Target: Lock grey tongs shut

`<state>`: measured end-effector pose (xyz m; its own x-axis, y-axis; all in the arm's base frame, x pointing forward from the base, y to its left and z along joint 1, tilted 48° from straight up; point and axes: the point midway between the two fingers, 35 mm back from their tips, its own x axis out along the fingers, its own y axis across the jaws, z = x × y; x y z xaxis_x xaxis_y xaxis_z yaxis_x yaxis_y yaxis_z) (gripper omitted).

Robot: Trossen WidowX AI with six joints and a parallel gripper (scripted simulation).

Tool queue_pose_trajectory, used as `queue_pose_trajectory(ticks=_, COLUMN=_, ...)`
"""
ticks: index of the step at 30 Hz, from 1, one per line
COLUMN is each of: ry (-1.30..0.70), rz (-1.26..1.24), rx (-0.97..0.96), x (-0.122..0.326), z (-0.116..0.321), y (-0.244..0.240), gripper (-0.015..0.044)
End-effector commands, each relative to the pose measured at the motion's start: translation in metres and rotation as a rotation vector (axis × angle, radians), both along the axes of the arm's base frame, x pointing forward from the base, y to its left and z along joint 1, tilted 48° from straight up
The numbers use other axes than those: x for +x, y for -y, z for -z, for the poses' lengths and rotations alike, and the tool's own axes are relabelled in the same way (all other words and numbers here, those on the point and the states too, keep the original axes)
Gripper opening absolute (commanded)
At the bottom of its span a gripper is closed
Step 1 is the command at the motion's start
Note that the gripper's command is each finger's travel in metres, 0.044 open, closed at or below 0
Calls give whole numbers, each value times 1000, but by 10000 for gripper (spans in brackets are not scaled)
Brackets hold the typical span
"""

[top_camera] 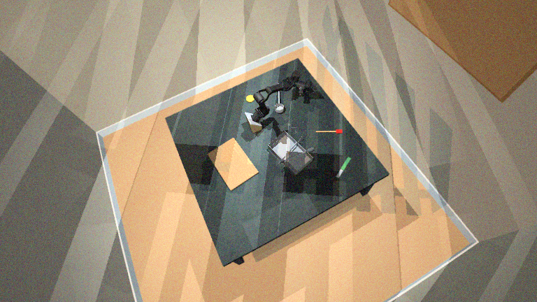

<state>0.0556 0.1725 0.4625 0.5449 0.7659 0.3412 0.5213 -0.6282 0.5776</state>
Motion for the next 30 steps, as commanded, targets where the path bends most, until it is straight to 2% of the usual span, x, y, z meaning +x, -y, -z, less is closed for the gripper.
queue_pose_trajectory(ticks=1, ry=0, rz=0, rx=0, x=0, z=0, y=0, gripper=426)
queue_pose_trajectory(ticks=8, ry=123, rz=61, rx=-110, x=2, z=-2, y=-19, gripper=440)
queue_pose_trajectory(ticks=15, ry=380, rz=164, rx=-441, x=28, z=6, y=-74, gripper=440)
queue_pose_trajectory(ticks=23, ry=492, rz=198, rx=-918, x=110, z=57, y=-119, gripper=440)
queue_pose_trajectory(ticks=30, ry=383, rz=119, rx=-1260, x=201, z=122, y=-106, gripper=440)
